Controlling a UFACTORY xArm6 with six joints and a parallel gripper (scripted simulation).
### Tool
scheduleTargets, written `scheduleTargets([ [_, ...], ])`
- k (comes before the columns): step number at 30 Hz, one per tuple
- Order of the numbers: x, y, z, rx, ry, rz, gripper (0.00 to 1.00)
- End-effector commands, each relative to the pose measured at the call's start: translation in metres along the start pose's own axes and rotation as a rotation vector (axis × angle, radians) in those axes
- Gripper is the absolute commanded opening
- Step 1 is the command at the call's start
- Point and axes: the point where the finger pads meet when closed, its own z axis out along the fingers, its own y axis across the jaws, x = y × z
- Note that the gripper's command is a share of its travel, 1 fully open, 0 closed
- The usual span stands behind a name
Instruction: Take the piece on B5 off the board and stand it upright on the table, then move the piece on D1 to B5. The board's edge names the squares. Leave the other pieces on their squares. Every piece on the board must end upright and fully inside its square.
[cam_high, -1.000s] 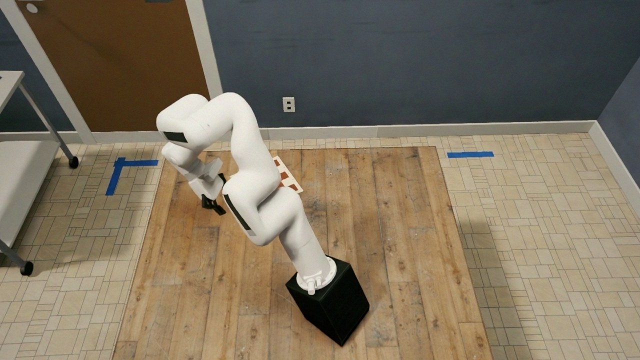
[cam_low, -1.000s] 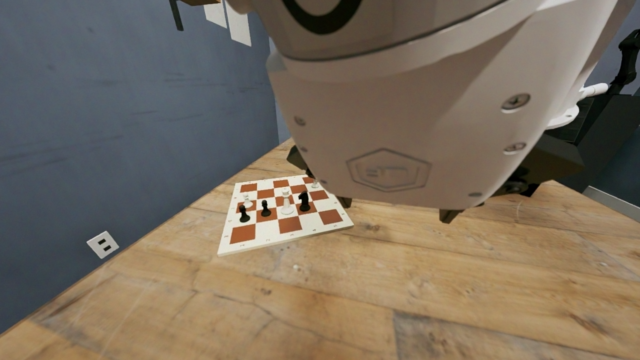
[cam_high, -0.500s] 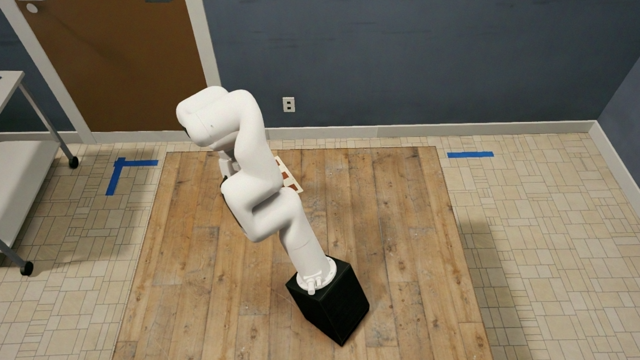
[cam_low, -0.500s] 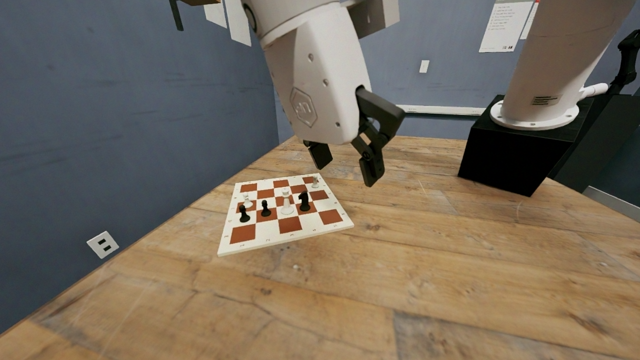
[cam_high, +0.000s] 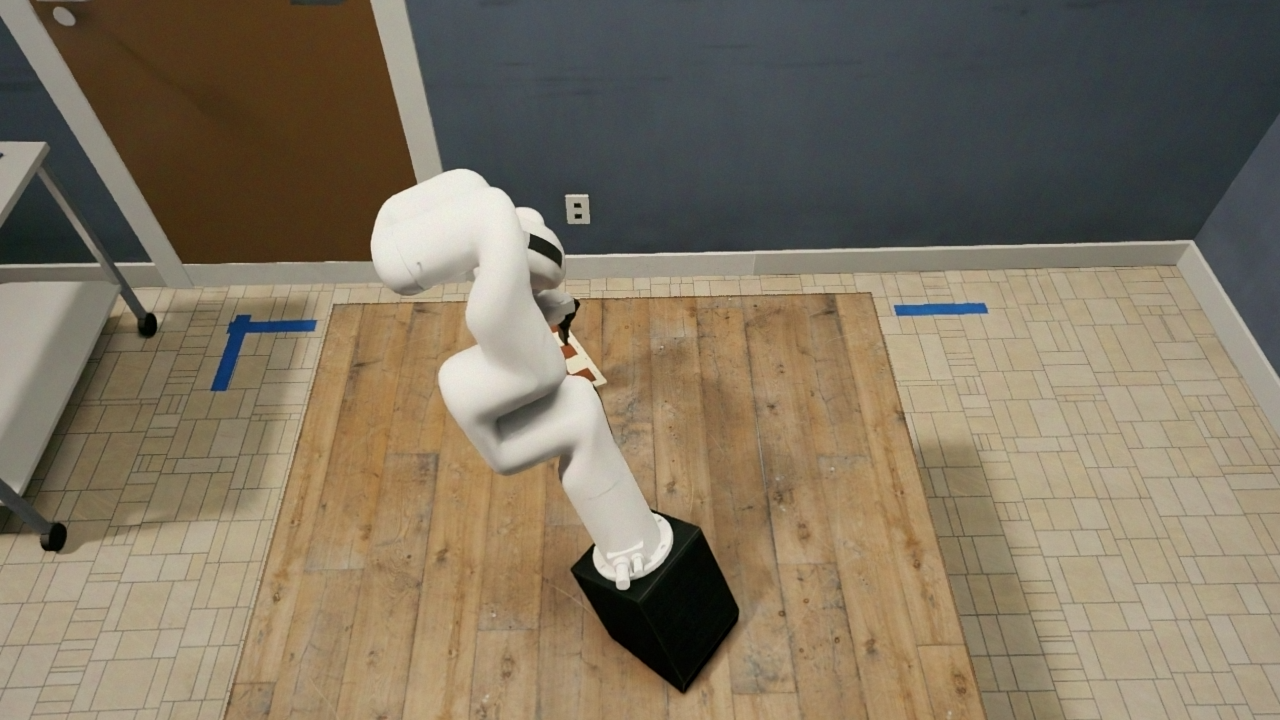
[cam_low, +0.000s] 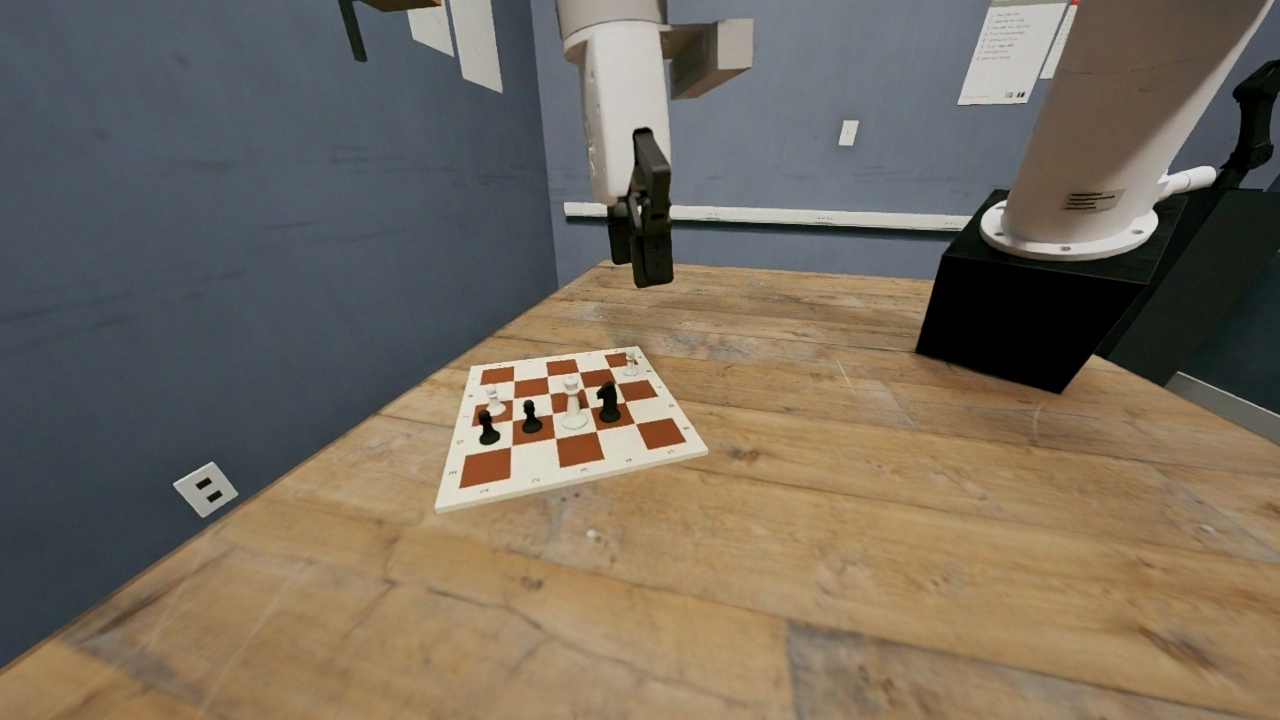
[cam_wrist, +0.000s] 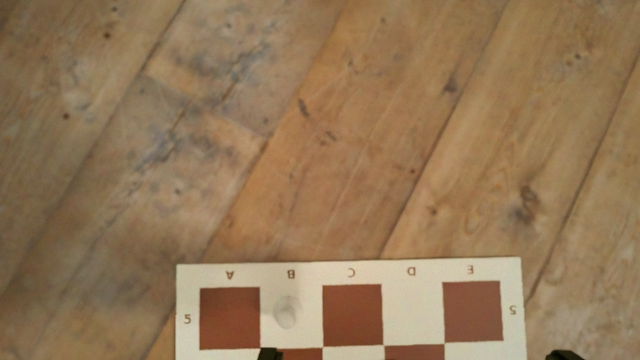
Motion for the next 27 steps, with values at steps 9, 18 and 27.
scheduleTargets([
  [9, 0.0047, -0.0433, -0.015, 0.015, -0.12, 0.148, 1.0],
  [18, 0.0047, -0.0433, -0.015, 0.015, -0.12, 0.148, 1.0],
  [27, 0.0045, -0.0433, -0.0141, 0.016, -0.119, 0.119, 1.0],
])
